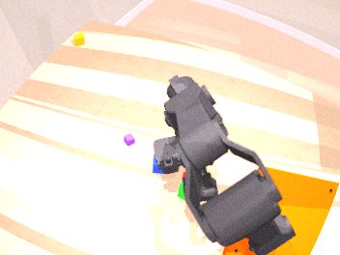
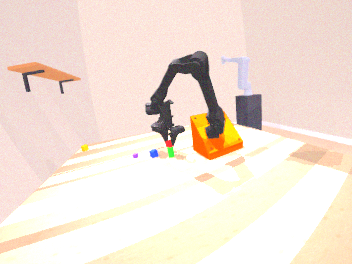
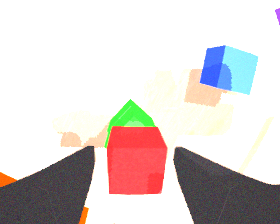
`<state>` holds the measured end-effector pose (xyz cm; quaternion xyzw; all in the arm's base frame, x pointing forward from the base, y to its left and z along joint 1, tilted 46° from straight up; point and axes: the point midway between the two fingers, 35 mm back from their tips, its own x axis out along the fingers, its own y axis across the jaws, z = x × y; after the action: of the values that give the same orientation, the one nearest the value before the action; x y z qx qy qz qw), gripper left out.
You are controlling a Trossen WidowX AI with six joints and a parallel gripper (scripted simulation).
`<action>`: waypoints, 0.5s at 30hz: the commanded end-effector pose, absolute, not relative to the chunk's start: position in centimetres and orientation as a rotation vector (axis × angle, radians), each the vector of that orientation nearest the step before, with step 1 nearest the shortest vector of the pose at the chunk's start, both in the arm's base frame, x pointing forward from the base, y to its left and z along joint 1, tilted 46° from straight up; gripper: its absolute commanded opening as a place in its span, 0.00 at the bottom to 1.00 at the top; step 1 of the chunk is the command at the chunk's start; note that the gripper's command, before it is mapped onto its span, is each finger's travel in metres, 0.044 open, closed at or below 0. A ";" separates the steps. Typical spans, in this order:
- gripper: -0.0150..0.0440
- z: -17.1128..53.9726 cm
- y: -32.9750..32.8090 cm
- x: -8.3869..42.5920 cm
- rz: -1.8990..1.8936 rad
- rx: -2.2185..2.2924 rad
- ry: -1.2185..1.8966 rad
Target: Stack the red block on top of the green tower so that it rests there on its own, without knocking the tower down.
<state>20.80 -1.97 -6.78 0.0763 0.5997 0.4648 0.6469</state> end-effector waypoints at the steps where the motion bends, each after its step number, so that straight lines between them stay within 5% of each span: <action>1: 0.83 -6.8 -1.9 20.7 1.058 0.174 1.365; 5: 1.00 -6.8 -1.9 20.7 1.058 0.174 1.365; 15: 1.00 -6.8 -1.9 20.7 1.058 0.174 1.365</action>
<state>20.81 -1.98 -6.79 0.0759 0.5996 0.4648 0.6470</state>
